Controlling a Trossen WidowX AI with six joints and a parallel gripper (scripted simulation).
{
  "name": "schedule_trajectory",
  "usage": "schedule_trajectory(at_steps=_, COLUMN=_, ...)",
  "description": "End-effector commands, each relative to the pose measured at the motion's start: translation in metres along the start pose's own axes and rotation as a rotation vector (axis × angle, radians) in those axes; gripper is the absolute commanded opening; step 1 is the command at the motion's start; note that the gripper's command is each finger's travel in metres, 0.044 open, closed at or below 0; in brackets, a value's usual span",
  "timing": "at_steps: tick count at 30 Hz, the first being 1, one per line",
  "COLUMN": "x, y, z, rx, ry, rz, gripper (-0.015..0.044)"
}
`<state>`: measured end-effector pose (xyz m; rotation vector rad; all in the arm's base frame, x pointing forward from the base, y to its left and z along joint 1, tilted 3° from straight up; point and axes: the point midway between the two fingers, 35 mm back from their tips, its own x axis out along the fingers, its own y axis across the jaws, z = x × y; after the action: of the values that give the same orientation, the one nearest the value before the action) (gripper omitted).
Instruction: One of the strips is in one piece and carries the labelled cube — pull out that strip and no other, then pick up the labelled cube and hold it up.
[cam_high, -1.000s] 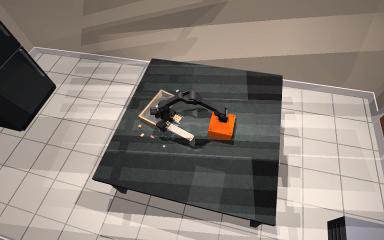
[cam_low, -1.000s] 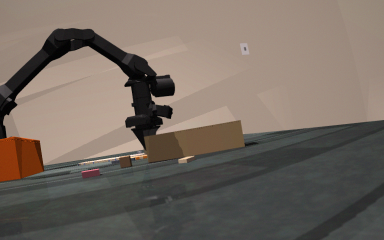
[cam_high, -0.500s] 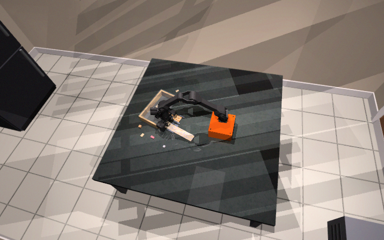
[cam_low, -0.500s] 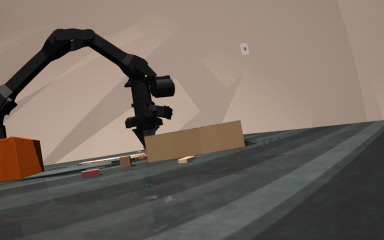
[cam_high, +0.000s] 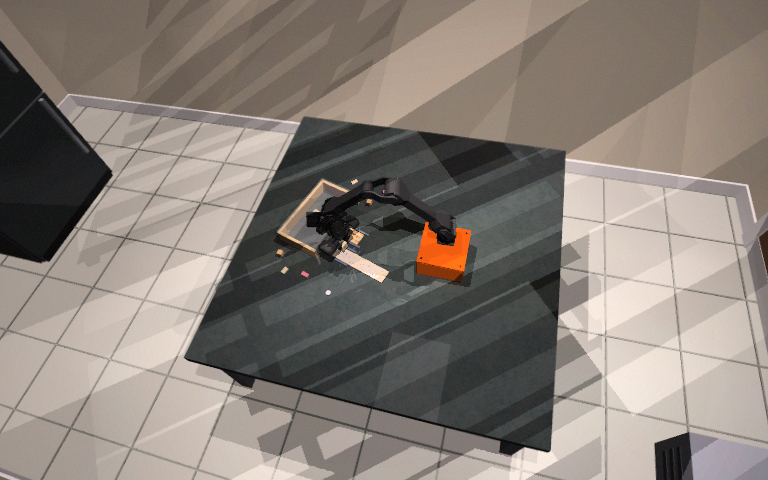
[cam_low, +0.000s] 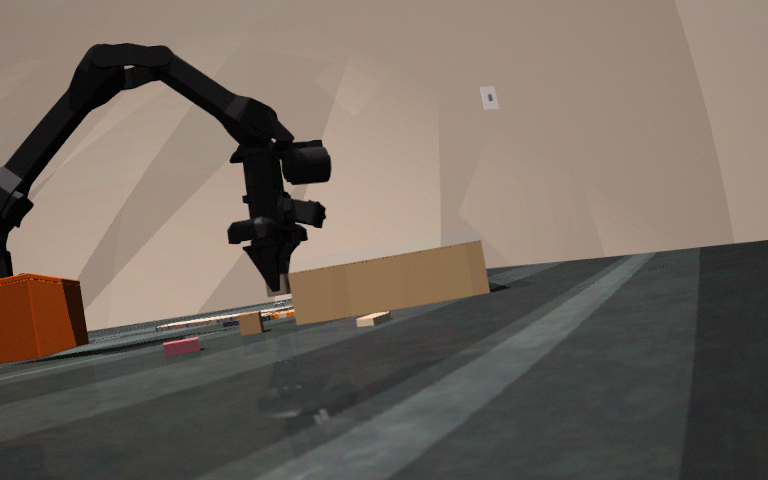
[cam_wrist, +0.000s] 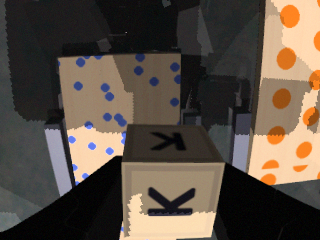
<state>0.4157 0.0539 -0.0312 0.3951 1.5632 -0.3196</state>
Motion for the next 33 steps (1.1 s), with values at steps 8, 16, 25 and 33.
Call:
schedule_trajectory(at_steps=8, x=-0.021, y=-0.018, z=-0.026, rx=-0.002, ry=-0.006, rz=-0.003, gripper=0.0)
schedule_trajectory(at_steps=16, x=-0.022, y=-0.029, z=-0.044, rx=-0.002, ry=-0.005, rz=-0.004, gripper=0.0)
schedule_trajectory(at_steps=25, x=-0.022, y=-0.046, z=-0.07, rx=-0.002, ry=-0.003, rz=-0.005, gripper=0.0)
schedule_trajectory(at_steps=33, x=-0.02, y=-0.062, z=-0.093, rx=-0.002, ry=-0.001, rz=-0.006, gripper=0.0)
